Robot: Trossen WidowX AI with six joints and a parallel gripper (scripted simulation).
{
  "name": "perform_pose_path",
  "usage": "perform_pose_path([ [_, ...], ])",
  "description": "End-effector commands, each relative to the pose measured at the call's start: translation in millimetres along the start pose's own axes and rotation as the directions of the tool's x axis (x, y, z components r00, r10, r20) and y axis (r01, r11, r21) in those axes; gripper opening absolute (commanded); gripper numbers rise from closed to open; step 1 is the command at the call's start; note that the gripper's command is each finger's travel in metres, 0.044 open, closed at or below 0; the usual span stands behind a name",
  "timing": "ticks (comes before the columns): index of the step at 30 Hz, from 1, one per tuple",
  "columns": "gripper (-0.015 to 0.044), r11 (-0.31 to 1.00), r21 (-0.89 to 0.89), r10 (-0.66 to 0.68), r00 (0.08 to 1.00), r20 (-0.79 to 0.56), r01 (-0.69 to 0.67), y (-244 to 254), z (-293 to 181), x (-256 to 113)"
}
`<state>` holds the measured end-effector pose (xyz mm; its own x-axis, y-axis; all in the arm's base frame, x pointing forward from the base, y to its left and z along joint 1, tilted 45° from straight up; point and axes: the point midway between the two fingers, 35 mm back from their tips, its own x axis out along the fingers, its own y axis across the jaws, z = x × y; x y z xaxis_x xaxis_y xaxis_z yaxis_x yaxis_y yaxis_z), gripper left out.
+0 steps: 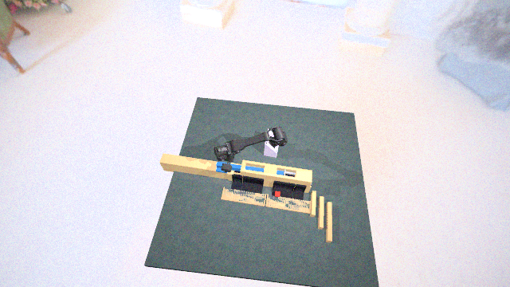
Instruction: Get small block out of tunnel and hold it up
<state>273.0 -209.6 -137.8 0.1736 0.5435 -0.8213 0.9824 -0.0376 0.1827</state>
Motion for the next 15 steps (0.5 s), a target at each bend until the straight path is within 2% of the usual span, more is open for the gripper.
perform_pose_path([
  [1,0.0335,1.000,-0.002,0.003,1.000,0.003,-0.003,0.7,1.0,-1.7],
  [11,0.0072,1.000,-0.002,0.003,1.000,0.003,-0.003,0.7,1.0,-1.7],
  [14,0.0052,1.000,-0.002,0.003,1.000,0.003,-0.003,0.7,1.0,-1.7],
  [15,0.0026,1.000,-0.002,0.003,1.000,0.003,-0.003,0.8,0.5,-1.7],
])
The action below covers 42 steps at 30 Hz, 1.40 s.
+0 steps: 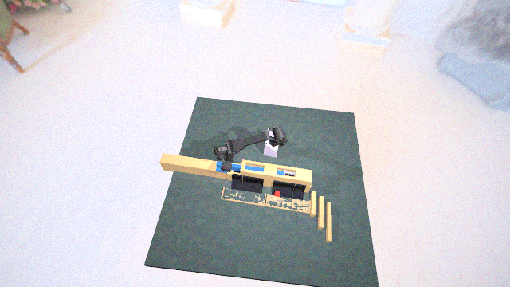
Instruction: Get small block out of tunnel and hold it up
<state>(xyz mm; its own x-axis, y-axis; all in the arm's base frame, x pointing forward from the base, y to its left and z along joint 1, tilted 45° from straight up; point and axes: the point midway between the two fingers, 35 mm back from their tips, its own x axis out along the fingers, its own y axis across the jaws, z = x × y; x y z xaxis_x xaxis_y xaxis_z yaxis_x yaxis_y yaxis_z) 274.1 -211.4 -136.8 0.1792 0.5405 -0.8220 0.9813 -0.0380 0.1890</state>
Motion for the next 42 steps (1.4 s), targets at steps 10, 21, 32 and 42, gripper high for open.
perform_pose_path([
  [10,0.0000,1.000,0.005,-0.001,1.000,-0.003,0.001,1.2,-26.2,-2.2],
  [21,0.0000,1.000,0.010,0.001,1.000,-0.007,-0.001,-0.2,-61.2,-3.4],
  [32,0.0210,1.000,-0.002,0.006,1.000,0.016,-0.006,3.5,-55.0,-11.1],
  [42,0.0440,1.000,0.010,0.000,1.000,-0.005,0.000,10.2,-46.7,-47.4],
])
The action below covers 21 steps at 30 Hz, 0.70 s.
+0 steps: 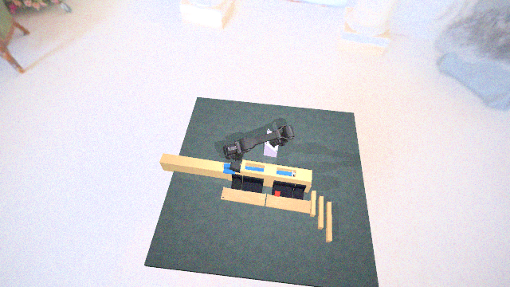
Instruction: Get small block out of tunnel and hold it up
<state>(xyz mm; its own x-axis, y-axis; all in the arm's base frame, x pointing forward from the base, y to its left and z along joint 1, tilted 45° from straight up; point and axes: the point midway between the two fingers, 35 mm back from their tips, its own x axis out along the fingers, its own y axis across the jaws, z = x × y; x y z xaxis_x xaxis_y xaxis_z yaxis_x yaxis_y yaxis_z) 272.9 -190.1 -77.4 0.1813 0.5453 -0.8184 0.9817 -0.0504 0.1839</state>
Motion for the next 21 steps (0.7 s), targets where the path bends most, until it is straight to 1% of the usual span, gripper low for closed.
perform_pose_path([
  [1,0.0440,1.000,-0.011,0.001,1.000,0.001,-0.001,-0.1,0.4,-0.4],
  [3,0.0440,0.995,-0.102,0.006,1.000,0.012,-0.005,-1.0,3.3,-3.8],
  [5,0.0440,0.962,-0.271,0.016,0.999,0.031,-0.007,-2.6,8.5,-9.7],
  [7,0.0440,0.896,-0.444,0.025,0.998,0.050,-0.001,-4.2,13.6,-15.2],
  [9,0.0440,0.795,-0.606,0.032,0.998,0.056,0.008,-4.5,16.8,-16.7],
  [12,0.0440,0.588,-0.808,0.041,0.997,0.065,0.028,-5.1,21.7,-18.9],
  [15,0.0440,0.330,-0.943,0.051,0.996,0.074,0.053,-5.7,26.7,-21.1],
  [18,0.0440,0.042,-0.996,0.058,0.995,0.076,0.074,-5.6,30.4,-21.0],
  [20,0.0440,-0.154,-0.985,0.057,0.996,0.071,0.079,-5.3,31.4,-19.4],
  [21,0.0440,-0.225,-0.971,0.040,0.997,0.068,0.075,-10.3,33.5,-15.3],
])
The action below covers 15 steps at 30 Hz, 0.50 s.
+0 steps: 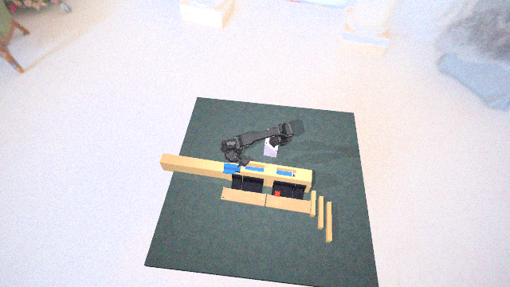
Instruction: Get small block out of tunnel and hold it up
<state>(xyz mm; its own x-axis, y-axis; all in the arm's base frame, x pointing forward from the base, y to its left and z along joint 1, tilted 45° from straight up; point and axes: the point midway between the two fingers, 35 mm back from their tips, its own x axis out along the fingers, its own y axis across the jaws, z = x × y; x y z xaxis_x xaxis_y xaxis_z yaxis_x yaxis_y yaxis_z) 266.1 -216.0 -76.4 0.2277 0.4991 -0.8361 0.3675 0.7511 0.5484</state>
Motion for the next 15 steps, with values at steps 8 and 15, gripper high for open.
perform_pose_path([
  [8,0.0440,0.291,-0.956,0.006,0.999,-0.033,-0.033,-12.1,0.2,10.8],
  [15,0.0440,-0.156,-0.987,0.027,0.998,-0.049,-0.045,-8.0,2.6,15.4],
])
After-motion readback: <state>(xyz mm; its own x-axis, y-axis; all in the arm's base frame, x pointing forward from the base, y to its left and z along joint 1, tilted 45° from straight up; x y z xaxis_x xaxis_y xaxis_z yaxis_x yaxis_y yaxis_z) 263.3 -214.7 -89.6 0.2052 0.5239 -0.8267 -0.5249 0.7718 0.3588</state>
